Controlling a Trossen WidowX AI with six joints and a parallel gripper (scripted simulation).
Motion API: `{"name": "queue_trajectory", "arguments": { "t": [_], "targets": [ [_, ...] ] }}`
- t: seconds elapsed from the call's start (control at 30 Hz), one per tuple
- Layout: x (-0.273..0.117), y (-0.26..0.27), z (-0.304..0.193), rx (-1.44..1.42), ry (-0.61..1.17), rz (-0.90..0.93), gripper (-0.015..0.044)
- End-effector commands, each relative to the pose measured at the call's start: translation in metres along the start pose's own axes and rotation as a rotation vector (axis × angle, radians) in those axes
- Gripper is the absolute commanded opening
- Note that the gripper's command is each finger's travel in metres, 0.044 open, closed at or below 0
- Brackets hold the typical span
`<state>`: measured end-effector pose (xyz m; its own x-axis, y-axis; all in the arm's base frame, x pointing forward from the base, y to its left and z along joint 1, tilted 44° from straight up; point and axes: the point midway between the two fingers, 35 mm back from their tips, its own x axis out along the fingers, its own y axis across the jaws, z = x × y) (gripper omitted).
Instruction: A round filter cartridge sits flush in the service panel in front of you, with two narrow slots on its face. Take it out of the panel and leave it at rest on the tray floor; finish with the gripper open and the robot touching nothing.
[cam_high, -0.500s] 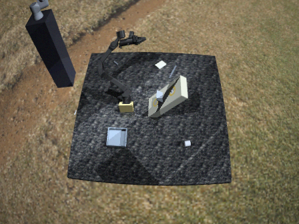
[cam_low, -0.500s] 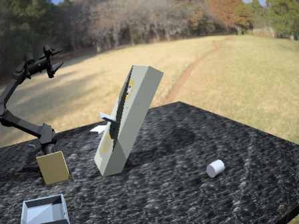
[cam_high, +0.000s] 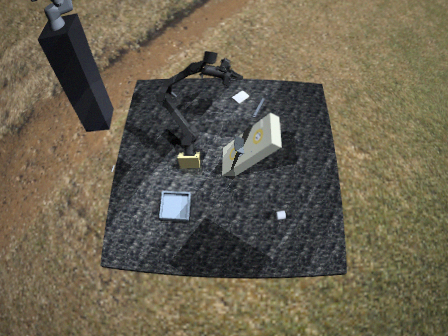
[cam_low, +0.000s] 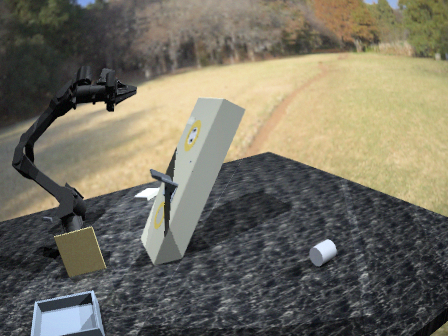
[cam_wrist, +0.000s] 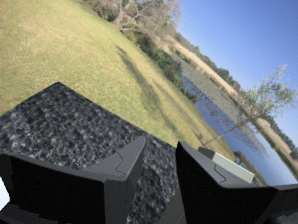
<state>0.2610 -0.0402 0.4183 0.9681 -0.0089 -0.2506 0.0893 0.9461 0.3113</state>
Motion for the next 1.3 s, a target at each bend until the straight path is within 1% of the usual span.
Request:
{"name": "queue_trajectory", "arguments": {
  "t": [0.0,0.13,0.23,0.33,0.43,0.5,0.87,1.27],
  "targets": [
    [0.041,-0.040,-0.033,0.244,0.147,-0.026,0.0094],
    [0.070,-0.087,-0.070,0.551,0.282,-0.058,0.0094],
    [0.084,-0.128,-0.104,0.852,0.372,-0.086,0.0094],
    [0.087,-0.167,-0.138,1.183,0.435,-0.105,0.0094],
    [0.082,-0.201,-0.169,1.532,0.468,-0.106,0.0094],
    [0.078,-0.214,-0.182,1.687,0.473,-0.098,0.0094],
    [0.078,-0.216,-0.184,1.707,0.473,-0.098,0.0094],
    [0.095,-0.213,-0.190,1.704,0.476,-0.102,0.0094]
  ]
}}
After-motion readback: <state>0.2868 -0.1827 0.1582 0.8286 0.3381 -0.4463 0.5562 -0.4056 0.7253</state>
